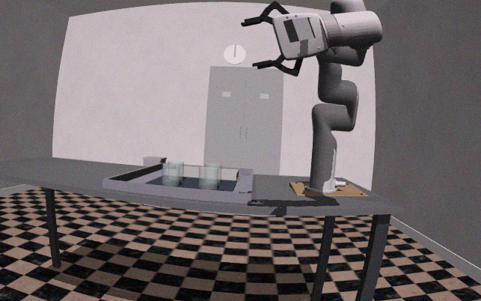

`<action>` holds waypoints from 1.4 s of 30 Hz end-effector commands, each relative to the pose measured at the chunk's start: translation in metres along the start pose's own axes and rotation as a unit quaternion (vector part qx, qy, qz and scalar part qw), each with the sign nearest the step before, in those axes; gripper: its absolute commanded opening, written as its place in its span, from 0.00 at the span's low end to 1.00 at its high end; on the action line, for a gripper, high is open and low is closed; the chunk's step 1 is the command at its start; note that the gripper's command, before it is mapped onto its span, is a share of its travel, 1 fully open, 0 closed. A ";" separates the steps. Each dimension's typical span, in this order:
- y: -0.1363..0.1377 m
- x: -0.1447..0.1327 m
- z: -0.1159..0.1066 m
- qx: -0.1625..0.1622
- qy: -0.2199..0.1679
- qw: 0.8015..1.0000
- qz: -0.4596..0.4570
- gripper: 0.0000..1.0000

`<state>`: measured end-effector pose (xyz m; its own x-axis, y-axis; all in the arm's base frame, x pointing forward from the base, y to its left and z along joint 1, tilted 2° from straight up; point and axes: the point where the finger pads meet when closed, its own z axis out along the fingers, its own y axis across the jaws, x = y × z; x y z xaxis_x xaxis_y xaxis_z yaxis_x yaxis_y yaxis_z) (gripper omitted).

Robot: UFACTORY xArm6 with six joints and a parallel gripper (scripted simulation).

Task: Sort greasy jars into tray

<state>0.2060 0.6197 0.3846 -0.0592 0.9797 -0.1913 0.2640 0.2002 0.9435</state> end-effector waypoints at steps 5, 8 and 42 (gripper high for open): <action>0.003 -0.001 -0.001 0.000 0.001 1.000 0.002 1.00; 0.003 -0.001 -0.001 0.000 0.001 1.000 0.002 1.00; -0.021 -0.032 0.035 0.008 -0.033 0.999 0.012 1.00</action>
<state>0.2222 0.6009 0.3708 -0.0188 0.9810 -0.1929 0.2739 0.1906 0.9427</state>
